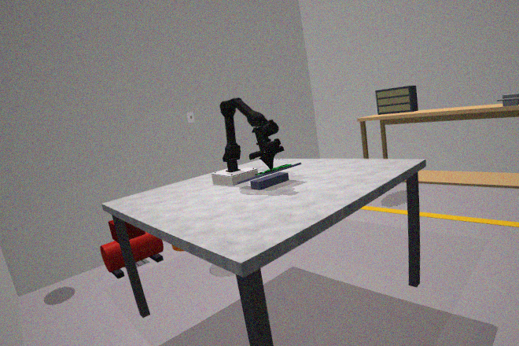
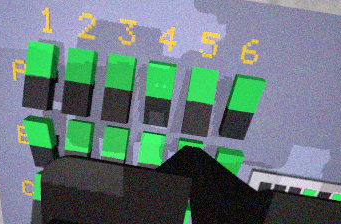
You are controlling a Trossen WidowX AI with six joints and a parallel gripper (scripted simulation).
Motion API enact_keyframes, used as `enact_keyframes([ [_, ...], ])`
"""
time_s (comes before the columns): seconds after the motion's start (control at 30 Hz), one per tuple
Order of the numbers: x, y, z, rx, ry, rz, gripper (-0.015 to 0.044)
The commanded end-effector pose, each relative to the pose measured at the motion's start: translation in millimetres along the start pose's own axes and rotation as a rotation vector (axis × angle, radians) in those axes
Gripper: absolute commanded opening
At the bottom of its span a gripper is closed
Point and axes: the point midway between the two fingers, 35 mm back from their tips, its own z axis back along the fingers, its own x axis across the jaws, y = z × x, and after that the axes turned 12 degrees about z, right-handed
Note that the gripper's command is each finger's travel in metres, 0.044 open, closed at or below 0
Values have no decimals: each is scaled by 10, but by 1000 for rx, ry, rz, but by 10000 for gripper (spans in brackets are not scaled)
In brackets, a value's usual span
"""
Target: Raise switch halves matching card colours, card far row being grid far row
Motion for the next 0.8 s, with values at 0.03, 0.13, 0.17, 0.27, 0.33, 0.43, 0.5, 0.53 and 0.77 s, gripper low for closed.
enact_keyframes([
  [0.03,8,7,-27,6,-5,4,0],
  [0.13,1,-5,317,-9,0,2,0],
  [0.17,4,9,496,-14,0,3,0],
  [0.27,9,27,641,-18,0,3,0],
  [0.33,9,27,641,-18,0,3,0],
  [0.43,101,48,638,-17,-1,3,0],
  [0.5,344,117,633,-13,-4,2,0],
  [0.53,471,163,632,-12,-6,2,0],
  [0.77,977,427,632,-15,-10,1,0],
])
